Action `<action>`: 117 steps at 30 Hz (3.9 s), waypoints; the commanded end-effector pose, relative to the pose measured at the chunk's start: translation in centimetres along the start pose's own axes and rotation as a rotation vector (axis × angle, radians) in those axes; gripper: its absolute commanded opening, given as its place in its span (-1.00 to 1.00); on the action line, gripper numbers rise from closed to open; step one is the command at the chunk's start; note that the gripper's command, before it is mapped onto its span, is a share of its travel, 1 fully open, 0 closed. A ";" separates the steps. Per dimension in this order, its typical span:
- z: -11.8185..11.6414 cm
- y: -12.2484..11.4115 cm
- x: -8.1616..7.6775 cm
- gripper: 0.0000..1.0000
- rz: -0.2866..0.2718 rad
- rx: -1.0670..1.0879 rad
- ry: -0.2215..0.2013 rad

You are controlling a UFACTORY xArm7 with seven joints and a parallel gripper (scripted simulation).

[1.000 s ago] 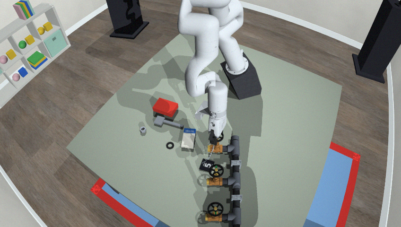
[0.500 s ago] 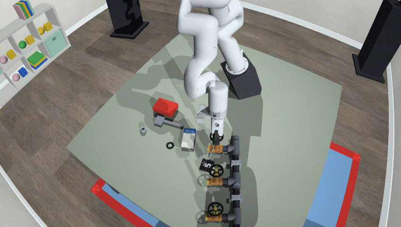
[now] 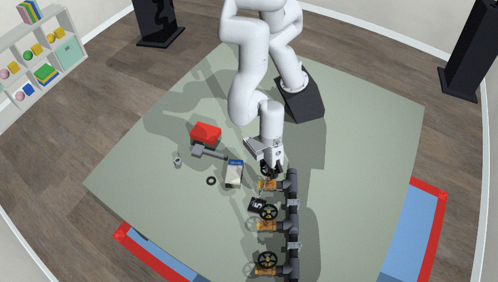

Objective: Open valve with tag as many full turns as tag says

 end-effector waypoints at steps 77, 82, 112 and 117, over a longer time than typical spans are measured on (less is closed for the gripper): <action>-0.2 0.3 0.0 1.00 -0.029 -1.997 0.022; -0.2 0.3 0.0 1.00 -0.029 -1.943 0.021; 0.0 0.3 0.0 1.00 -0.020 -0.729 0.023; 0.1 0.2 0.0 1.00 -0.017 -0.494 0.028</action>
Point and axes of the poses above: the point where the finger pads meet when closed, its own x axis out along the fingers, its own z axis across the jaws, y = z × x, the point moved 9 cm from there along -x, back along the fingers, and after that the axes turned 7 degrees about x, right-handed, at the moved point
